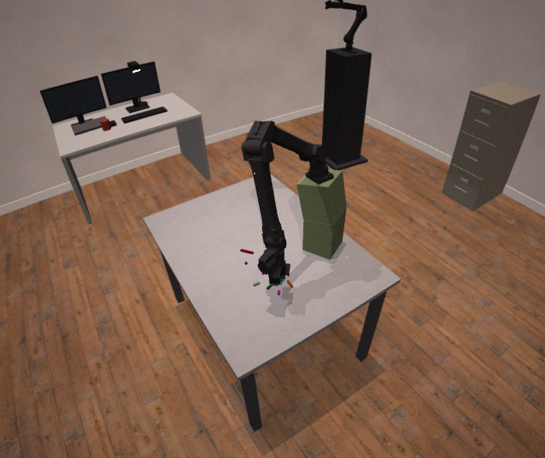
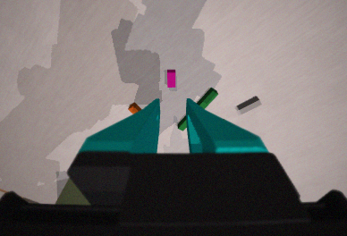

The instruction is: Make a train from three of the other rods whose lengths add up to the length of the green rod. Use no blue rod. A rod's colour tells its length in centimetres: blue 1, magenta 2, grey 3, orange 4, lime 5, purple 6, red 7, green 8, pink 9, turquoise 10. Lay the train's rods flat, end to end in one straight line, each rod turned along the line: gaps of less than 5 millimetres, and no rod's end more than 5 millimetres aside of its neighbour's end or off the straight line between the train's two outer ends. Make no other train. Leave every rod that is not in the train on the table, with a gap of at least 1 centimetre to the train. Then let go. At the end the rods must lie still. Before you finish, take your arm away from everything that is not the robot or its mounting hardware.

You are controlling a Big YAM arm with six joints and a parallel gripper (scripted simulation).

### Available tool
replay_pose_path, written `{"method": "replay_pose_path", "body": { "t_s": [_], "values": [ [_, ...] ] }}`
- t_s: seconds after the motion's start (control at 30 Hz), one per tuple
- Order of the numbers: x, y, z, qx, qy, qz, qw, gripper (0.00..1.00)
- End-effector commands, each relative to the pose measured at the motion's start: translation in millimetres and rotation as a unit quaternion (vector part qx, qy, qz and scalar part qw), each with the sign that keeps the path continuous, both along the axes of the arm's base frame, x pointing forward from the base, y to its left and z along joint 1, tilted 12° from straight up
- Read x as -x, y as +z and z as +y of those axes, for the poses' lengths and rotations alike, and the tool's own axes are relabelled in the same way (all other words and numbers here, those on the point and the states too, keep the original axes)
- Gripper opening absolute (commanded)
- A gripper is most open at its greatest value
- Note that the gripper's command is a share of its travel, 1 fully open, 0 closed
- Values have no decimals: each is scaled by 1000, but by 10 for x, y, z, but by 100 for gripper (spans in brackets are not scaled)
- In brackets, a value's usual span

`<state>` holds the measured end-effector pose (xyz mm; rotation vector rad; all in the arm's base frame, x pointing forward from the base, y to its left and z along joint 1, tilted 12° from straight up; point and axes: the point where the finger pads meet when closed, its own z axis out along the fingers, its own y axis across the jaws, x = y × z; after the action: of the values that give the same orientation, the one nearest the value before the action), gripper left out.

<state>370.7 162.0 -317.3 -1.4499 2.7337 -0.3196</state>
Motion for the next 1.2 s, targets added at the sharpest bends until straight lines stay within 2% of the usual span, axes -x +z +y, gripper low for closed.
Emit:
{"method": "replay_pose_path", "body": {
  "t_s": [0.0,0.83,1.17],
  "values": [
    [83,-74,-97,8,-1,14,1000,24],
    [80,-74,-96,8,-1,14,1000,24],
    [-20,-107,-61,2,-1,3,1000,24]
  ]
}}
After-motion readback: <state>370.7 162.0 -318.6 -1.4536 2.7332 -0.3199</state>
